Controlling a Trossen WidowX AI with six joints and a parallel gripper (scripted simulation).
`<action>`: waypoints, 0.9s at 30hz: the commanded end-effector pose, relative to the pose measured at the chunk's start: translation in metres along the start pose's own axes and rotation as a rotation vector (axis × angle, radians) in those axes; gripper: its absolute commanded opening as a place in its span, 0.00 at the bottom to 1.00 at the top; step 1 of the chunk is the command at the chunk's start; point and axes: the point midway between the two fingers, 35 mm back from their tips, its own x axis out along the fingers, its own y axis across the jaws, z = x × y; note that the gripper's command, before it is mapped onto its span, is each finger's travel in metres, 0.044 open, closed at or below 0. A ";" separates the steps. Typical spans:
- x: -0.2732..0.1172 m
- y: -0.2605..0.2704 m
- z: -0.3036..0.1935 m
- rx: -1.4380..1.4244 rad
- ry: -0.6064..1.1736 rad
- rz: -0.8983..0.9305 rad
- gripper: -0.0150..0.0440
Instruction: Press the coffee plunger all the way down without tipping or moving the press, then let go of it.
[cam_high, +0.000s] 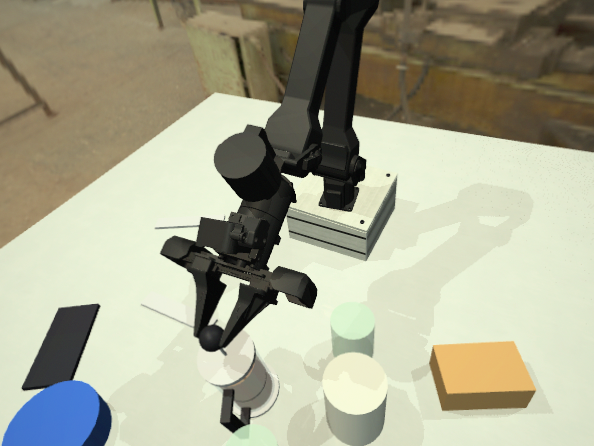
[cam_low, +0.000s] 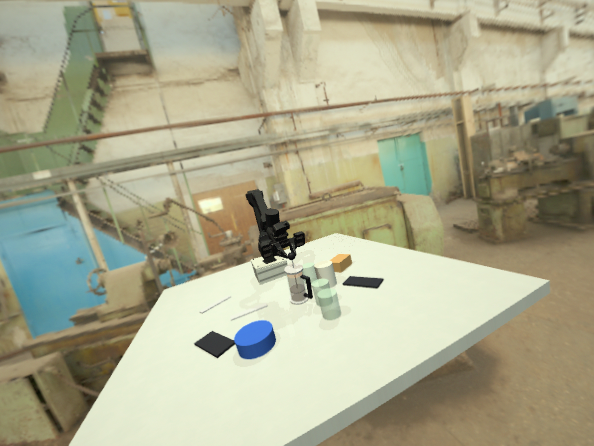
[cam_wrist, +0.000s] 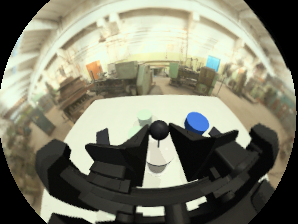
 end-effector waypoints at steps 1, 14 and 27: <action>0.007 0.000 -0.022 0.012 0.070 -0.001 0.46; 0.012 0.000 -0.017 0.012 0.069 -0.001 0.46; 0.015 0.000 -0.015 0.011 0.069 -0.001 0.46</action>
